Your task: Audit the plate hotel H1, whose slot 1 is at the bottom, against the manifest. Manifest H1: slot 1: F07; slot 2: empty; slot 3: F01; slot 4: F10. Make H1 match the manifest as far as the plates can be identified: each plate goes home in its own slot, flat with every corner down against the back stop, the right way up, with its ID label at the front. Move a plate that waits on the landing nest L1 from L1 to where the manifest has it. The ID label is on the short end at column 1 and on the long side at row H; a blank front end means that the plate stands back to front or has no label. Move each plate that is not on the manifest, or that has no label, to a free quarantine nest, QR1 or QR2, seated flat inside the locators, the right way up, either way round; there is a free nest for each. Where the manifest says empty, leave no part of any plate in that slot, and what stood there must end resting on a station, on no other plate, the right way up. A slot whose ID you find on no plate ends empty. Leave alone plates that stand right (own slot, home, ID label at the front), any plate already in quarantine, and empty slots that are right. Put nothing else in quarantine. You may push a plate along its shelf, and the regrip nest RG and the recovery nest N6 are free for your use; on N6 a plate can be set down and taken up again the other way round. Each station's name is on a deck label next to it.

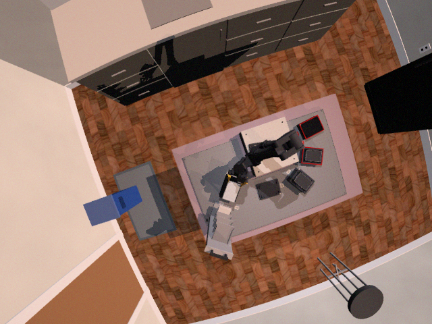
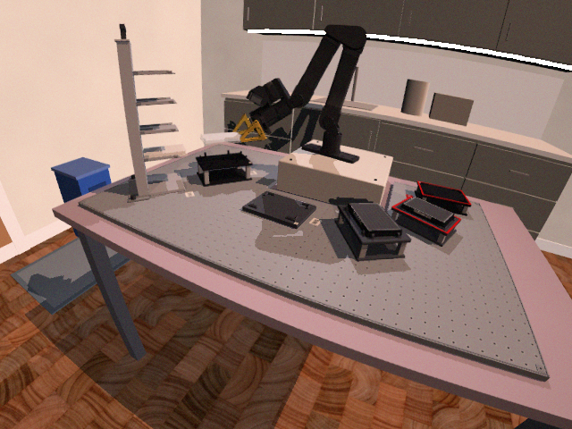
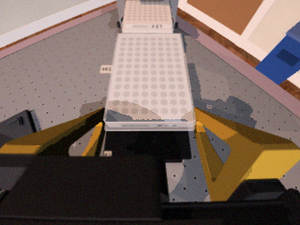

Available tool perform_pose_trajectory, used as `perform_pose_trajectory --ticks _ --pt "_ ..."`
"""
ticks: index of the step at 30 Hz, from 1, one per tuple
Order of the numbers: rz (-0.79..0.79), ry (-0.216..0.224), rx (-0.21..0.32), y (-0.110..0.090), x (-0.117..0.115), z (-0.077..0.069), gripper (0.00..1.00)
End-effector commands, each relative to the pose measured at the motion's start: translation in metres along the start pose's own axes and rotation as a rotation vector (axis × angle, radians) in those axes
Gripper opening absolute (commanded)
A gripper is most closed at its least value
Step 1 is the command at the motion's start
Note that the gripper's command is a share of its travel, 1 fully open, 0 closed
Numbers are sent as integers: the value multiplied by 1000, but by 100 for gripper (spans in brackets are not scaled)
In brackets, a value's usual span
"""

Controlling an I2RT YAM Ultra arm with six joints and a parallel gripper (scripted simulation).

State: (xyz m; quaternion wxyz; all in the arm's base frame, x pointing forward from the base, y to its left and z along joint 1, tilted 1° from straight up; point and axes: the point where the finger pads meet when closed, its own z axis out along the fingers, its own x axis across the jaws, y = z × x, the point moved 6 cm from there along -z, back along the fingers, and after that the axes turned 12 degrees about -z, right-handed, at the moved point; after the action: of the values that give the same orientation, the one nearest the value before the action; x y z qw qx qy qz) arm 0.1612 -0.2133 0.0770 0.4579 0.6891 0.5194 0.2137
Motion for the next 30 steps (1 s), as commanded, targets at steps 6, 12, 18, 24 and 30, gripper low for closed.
perform_pose_trajectory --ticks 6,12,18,24,30 --pt "4 7 6 5 -1 -3 86" --pt "4 7 6 10 -2 -6 86" --pt "4 7 6 14 -3 -8 86" --pt "4 7 6 19 -4 -11 86" --pt "4 7 6 24 -5 -14 86"
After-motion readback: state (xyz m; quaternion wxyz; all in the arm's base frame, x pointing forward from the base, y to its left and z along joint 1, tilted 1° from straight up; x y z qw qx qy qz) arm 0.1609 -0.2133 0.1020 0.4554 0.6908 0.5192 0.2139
